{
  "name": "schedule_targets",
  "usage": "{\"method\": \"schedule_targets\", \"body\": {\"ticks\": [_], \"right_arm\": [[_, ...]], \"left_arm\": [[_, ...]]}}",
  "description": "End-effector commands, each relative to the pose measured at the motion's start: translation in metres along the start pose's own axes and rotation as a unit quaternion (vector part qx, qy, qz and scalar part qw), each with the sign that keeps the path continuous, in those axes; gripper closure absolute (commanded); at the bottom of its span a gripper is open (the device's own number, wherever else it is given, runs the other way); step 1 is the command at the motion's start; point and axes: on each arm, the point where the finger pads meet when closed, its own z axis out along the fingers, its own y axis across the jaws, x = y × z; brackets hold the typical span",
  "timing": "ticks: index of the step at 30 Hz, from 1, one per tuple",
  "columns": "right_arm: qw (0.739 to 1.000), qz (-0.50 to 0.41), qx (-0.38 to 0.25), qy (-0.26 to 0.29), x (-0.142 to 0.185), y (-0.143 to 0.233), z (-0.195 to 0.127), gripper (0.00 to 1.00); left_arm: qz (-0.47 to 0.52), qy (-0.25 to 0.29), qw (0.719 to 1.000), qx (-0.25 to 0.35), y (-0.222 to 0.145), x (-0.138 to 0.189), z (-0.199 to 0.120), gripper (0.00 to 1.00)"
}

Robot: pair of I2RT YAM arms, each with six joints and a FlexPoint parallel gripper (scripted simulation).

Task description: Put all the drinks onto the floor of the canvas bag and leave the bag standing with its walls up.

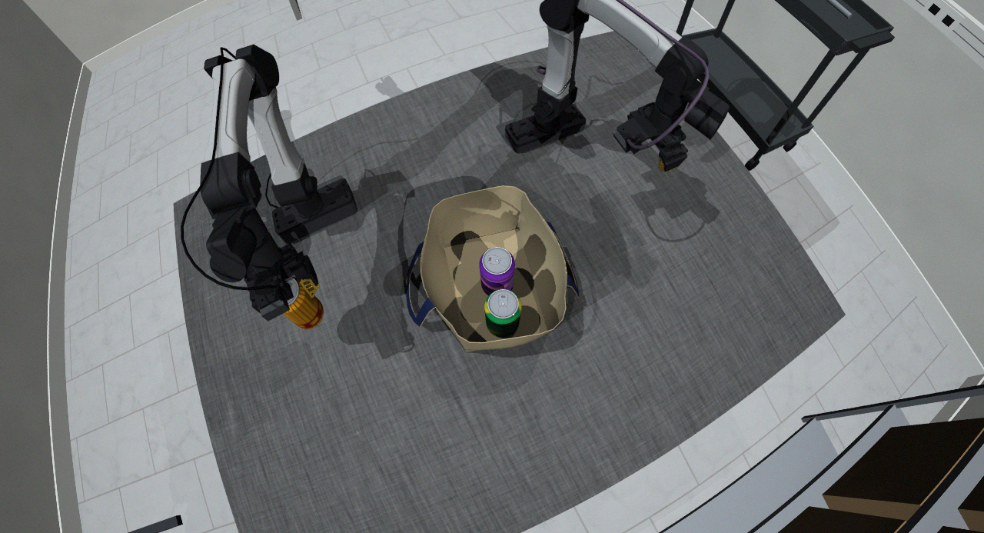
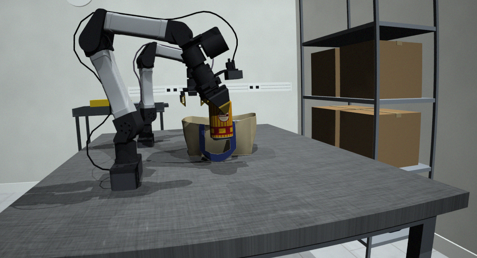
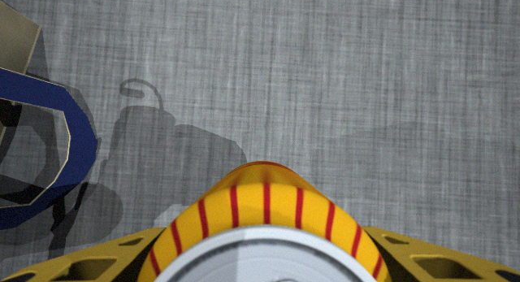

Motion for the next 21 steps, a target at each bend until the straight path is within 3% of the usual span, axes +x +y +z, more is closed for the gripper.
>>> {"method": "schedule_targets", "body": {"ticks": [1, 4, 9, 10, 14, 21], "right_arm": [[0.998, -0.009, 0.01, -0.057, -0.026, -0.004, -0.017, 0.33], [0.999, -0.004, 0.003, -0.033, -0.018, -0.001, -0.024, 0.33], [0.999, -0.007, 0.001, -0.034, -0.031, -0.002, -0.03, 0.33], [0.998, -0.012, 0.008, -0.056, -0.039, -0.003, -0.035, 0.33], [1.0, -0.007, -0.002, -0.024, -0.03, -0.001, -0.036, 0.33], [0.999, -0.005, 0.003, -0.034, -0.04, -0.003, -0.057, 0.33]], "left_arm": [[0.0, 0.0, 1.0, -0.018, 0.003, -0.002, -0.005, 0.14], [0.0, 0.0, 1.0, -0.018, 0.003, -0.002, -0.005, 0.14], [0.0, 0.0, 1.0, -0.018, 0.003, -0.002, -0.005, 0.14], [0.0, 0.0, 1.0, -0.018, 0.003, -0.002, -0.005, 0.14], [0.0, 0.0, 1.0, -0.018, 0.003, -0.002, -0.005, 0.14], [0.0, 0.0, 1.0, -0.018, 0.003, -0.002, -0.005, 0.14]]}}
